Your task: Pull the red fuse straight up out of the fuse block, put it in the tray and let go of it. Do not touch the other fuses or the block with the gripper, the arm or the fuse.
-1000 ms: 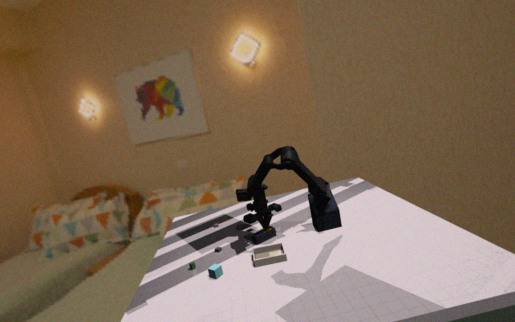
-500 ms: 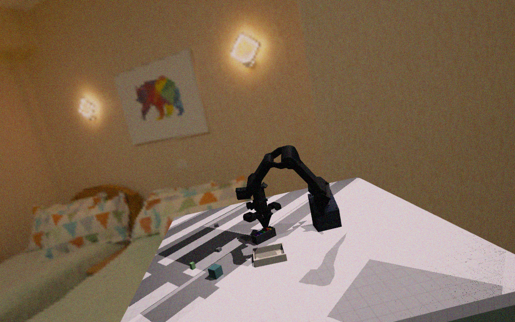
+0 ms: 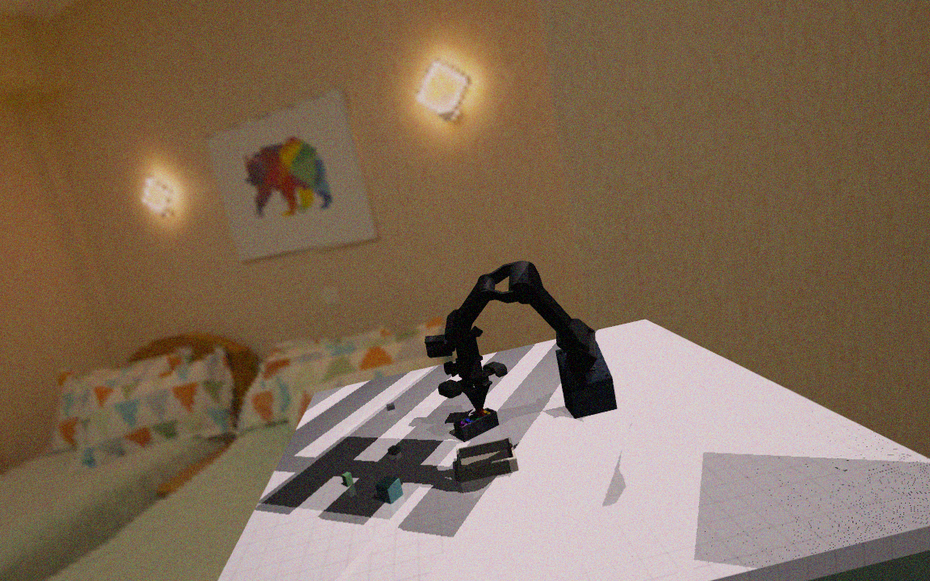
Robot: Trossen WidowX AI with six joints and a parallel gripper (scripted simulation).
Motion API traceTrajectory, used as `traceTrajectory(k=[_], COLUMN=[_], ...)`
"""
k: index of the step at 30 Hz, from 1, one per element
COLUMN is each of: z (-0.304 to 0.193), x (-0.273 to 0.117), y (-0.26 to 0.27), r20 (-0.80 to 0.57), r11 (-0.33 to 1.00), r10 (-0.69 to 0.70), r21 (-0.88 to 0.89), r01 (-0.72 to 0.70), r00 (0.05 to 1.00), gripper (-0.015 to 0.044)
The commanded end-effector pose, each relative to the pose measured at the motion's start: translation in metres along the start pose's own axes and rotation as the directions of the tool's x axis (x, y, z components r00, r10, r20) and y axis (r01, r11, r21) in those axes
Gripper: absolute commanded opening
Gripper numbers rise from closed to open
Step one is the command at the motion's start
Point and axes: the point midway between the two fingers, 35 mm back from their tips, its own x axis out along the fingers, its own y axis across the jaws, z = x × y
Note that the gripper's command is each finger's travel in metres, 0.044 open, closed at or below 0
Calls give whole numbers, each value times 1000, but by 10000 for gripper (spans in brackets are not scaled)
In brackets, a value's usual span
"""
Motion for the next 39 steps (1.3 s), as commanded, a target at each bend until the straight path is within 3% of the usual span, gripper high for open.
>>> traceTrajectory(k=[1,39], z=[0,0], x=[-2,-27], y=[-1,-1], r20=[2,2], r11=[1000,1000], r10=[-4,-3], r21=[-3,-2], r01=[4,3], r00=[1000,1000], gripper=[0,0])
